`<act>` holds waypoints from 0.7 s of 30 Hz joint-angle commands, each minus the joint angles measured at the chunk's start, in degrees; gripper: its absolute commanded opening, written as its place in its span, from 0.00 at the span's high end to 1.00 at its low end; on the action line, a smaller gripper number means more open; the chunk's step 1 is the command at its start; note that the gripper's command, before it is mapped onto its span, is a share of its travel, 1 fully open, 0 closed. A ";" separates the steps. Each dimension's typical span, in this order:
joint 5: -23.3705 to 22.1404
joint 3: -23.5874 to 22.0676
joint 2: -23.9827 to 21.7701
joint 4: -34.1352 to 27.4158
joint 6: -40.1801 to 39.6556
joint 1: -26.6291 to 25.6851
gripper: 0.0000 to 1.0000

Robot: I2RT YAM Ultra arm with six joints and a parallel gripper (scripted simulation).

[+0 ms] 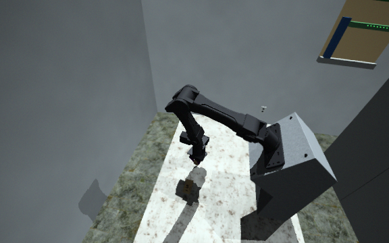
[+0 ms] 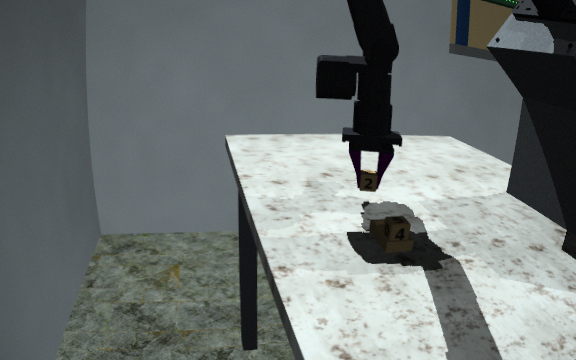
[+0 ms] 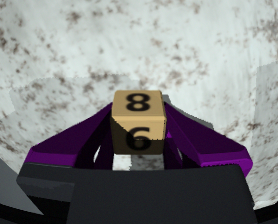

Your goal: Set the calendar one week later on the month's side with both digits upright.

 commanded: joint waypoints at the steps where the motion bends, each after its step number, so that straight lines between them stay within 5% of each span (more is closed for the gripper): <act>1: 1.23 0.86 0.86 1.48 0.51 -0.04 0.74; 21: 1.63 3.17 3.90 2.28 0.85 0.47 0.74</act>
